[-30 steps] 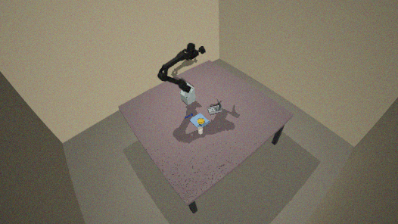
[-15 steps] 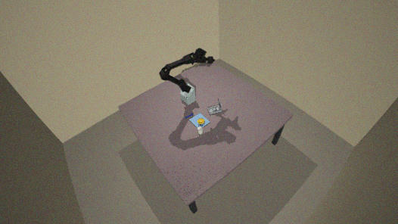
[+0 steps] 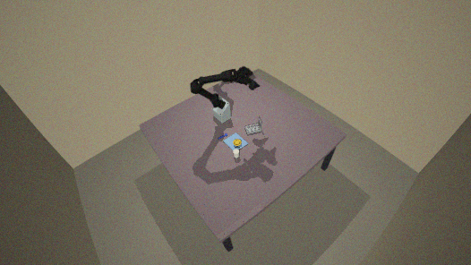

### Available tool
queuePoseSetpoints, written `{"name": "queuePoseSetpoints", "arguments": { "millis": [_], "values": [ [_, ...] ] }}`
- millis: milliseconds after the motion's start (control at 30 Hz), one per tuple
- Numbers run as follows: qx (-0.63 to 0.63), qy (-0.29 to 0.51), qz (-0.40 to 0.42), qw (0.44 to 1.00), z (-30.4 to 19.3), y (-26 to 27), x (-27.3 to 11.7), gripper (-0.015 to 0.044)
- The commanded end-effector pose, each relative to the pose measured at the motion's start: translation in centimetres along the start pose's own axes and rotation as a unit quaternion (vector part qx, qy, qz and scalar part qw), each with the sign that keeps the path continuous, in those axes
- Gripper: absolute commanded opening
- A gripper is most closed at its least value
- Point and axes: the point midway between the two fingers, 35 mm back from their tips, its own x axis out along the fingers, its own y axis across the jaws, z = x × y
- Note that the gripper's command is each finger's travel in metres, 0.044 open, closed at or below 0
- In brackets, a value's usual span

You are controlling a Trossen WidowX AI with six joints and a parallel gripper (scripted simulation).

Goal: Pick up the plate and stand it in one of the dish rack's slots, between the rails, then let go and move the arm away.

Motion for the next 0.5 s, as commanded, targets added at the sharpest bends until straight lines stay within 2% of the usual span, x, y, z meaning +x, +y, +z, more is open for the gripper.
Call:
{"name": "queuePoseSetpoints", "arguments": {
  "millis": [0,467],
  "values": [
    [0.064,0.037,-0.030,0.997,-2.5,-3.1,0.6,0.0400],
    [0.249,0.146,-0.120,0.950,-11.5,-10.8,1.0,0.0400]
  ]
}}
